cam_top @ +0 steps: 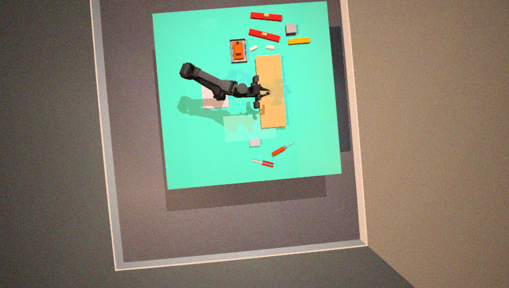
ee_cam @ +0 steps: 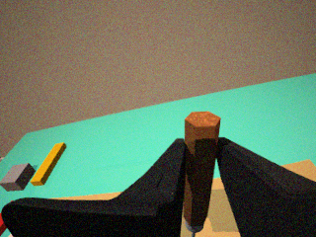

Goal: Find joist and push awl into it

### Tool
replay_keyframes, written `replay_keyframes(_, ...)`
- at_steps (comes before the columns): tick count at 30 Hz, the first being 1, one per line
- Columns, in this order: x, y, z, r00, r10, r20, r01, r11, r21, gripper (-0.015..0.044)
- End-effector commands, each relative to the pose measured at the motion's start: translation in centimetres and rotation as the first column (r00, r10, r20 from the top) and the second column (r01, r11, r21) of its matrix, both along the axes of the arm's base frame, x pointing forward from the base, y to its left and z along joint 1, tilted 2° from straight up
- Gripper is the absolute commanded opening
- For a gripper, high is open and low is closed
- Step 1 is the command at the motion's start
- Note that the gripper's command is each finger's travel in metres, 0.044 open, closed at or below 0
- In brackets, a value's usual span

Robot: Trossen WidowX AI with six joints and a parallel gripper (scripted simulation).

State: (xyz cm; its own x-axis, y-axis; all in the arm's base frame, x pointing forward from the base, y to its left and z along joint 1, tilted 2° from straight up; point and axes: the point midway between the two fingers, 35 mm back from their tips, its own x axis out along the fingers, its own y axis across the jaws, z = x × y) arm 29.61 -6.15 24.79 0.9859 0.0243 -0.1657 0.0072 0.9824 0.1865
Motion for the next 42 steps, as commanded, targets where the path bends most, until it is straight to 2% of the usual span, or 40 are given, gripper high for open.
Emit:
replay_keyframes(1, 1.0, 1.1, -0.1, 1.0, 0.008, 0.0, -0.008, 1.0, -0.013, 0.0)
replay_keyframes(23, 4.6, 7.6, -1.0, 1.0, 0.028, 0.007, -0.027, 0.996, -0.088, 0.0)
replay_keyframes(42, 5.4, 14.6, -1.7, 0.999, 0.031, 0.04, -0.026, 0.991, -0.128, 0.0)
